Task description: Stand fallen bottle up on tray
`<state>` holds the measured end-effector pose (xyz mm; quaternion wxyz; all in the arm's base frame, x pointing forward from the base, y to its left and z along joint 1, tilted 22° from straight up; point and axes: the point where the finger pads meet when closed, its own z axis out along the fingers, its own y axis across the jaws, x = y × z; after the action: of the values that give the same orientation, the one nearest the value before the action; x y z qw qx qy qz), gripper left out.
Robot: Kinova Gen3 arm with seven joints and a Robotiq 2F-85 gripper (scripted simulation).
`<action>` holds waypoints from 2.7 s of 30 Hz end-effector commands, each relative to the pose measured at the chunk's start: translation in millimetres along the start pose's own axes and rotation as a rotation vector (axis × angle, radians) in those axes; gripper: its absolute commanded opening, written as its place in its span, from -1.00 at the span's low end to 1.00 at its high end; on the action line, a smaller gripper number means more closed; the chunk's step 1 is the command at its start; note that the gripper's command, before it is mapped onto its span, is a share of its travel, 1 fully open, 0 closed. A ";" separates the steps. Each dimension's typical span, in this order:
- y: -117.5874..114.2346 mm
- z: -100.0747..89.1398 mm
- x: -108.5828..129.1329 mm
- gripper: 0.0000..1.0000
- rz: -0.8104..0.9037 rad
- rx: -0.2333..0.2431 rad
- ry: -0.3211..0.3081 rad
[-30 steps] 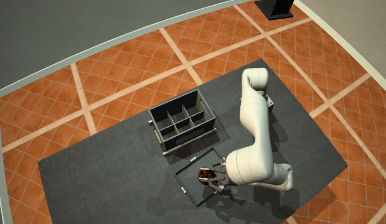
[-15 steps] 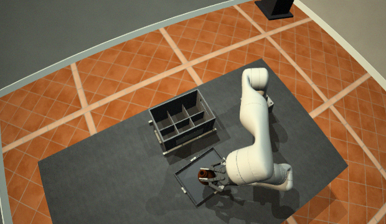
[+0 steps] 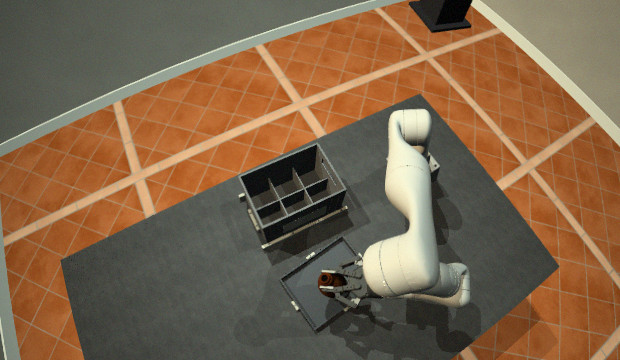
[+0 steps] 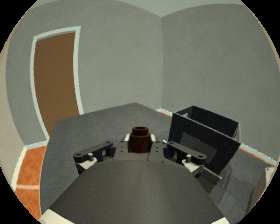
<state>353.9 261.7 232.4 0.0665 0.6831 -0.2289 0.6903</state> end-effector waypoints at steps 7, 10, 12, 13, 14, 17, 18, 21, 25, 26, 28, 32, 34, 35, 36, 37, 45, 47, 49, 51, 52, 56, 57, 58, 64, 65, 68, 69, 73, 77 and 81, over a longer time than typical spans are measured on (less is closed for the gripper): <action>-0.2 0.8 -2.2 -1.00 0.001 0.000 0.000; -0.2 1.3 -3.8 -1.00 0.001 0.000 0.000; -0.2 1.8 -5.0 -1.00 0.001 0.000 0.000; -0.2 1.8 -5.0 -1.00 0.001 0.000 0.000; -0.2 1.8 -5.0 -1.00 0.001 0.000 0.000; -0.2 2.6 -7.1 -1.00 0.001 0.000 0.000; -0.2 2.9 -7.9 -1.00 0.001 0.000 0.000; -0.2 3.8 -10.5 -1.00 0.001 0.000 0.000; -0.2 5.2 -14.3 -1.00 0.001 0.000 0.000; -0.2 5.6 -15.3 -1.00 0.001 0.000 0.000; -0.2 6.3 -17.4 -1.00 0.001 0.000 0.000; -0.2 7.1 -19.6 -1.00 0.001 0.000 0.000; -0.2 7.9 -21.8 -1.00 0.001 0.000 0.000; -0.2 8.3 -23.0 -1.00 0.001 0.000 0.000; -0.2 8.8 -24.1 -1.00 0.001 0.000 0.000; -0.2 9.2 -25.3 -1.00 0.001 0.000 0.000; -0.2 12.6 -34.5 -1.00 0.001 0.000 0.000; -0.2 13.0 -35.7 -1.00 0.001 0.000 0.000; -0.2 13.4 -36.8 -1.00 0.001 0.000 0.000; -0.2 14.2 -39.0 -1.00 0.001 0.000 0.000; -0.2 14.6 -40.0 -1.00 0.001 0.000 0.000; -0.2 16.1 -44.1 -1.00 0.001 0.000 0.000; -0.2 16.4 -45.1 -1.00 0.001 0.000 0.000; -0.2 16.7 -46.0 -1.00 0.001 0.000 0.000; -0.2 18.3 -50.1 -1.00 0.001 0.000 0.000; -0.2 18.3 -50.1 -1.00 0.001 0.000 0.000; -0.2 19.0 -52.2 -1.00 0.001 0.000 0.000; -0.2 19.2 -52.8 -1.00 0.001 0.000 0.000; -0.2 20.0 -54.9 -1.00 0.001 0.000 0.000; -0.2 20.5 -56.4 -1.00 0.001 0.000 0.000; -0.2 20.8 -57.1 -1.00 0.001 0.000 0.000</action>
<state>376.3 265.9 176.0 0.0662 0.6830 -0.2292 0.6903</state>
